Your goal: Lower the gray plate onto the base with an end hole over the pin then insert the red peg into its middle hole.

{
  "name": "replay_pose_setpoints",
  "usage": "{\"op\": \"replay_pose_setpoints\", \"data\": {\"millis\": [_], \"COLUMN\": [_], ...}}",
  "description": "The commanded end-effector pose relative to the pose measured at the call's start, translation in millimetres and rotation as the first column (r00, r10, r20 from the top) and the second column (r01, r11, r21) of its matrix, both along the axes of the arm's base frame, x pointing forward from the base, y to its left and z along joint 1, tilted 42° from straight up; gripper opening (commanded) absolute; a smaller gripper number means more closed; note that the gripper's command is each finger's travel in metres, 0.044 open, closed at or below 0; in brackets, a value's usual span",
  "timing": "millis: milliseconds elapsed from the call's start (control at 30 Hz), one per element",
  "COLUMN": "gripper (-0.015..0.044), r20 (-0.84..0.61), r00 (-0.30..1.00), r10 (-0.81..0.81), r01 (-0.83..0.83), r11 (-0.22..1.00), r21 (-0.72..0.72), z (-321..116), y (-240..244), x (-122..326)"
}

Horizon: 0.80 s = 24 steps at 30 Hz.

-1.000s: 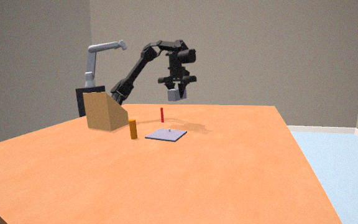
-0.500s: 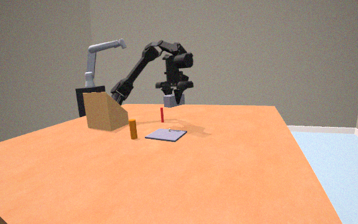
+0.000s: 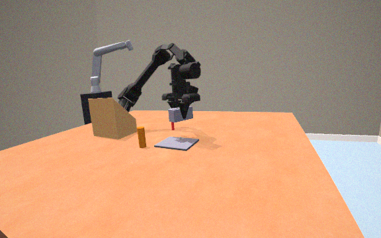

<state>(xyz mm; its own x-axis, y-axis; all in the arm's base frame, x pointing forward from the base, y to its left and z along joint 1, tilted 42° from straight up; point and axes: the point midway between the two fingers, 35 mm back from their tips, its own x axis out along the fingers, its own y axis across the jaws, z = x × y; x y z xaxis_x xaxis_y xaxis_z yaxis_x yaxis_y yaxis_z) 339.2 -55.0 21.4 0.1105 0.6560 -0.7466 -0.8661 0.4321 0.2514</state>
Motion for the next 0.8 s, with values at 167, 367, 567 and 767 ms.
{"op": "replay_pose_setpoints", "data": {"millis": [167, 367, 567, 767], "gripper": [0.0, 0.0, 0.0, 0.0], "r20": [-0.057, -0.093, -0.12, -0.12], "r00": [0.996, 0.99, 0.984, 0.984], "r10": [-0.064, -0.104, -0.133, -0.133], "r01": [0.064, 0.105, 0.135, 0.135], "r11": [0.998, 0.994, 0.991, 0.991], "r21": [0.005, 0.008, 0.01, 0.01], "z": [-27.5, -45.4, -58.3, -58.1], "y": [-8.4, -12.6, -15.3, -15.3], "x": [-5.2, -9.5, -13.4, -13.2]}}
